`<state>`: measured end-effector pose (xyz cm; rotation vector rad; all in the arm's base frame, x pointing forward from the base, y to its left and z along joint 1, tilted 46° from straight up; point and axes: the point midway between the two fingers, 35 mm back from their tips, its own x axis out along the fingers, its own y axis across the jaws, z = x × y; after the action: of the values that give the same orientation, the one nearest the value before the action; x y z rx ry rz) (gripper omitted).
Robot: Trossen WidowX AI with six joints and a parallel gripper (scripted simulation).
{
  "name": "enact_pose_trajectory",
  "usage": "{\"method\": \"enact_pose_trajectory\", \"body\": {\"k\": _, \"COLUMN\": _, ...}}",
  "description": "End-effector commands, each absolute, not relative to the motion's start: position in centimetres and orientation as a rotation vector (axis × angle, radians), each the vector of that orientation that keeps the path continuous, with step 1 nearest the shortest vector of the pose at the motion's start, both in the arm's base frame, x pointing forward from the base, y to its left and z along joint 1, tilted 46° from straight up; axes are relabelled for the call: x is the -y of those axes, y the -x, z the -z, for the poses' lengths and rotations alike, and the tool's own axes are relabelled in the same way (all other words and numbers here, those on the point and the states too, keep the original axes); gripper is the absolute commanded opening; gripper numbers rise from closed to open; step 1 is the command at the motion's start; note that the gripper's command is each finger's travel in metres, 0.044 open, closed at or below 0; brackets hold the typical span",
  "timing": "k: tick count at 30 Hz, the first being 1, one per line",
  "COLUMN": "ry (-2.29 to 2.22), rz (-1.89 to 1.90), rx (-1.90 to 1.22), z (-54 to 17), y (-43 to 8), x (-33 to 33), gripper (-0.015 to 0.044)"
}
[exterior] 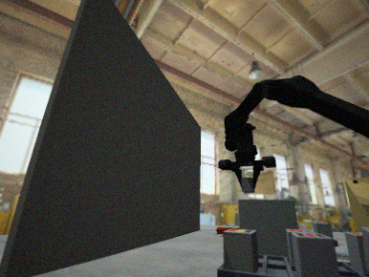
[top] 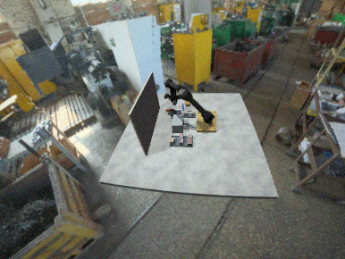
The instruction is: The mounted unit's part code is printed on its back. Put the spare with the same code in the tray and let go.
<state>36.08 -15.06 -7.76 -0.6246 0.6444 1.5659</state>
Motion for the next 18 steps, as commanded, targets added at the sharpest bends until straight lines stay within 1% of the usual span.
{"method": "enact_pose_trajectory", "body": {"k": 1, "ry": 0.616, "rz": -1.563, "rx": -0.645, "z": 8.1, "y": -36.1, "x": 14.7, "gripper": 0.0}}
{"method": "enact_pose_trajectory", "body": {"k": 18, "ry": 0.616, "rz": -1.563, "rx": -0.646, "z": 9.2, "y": -36.1, "x": 13.8, "gripper": 0.0}}
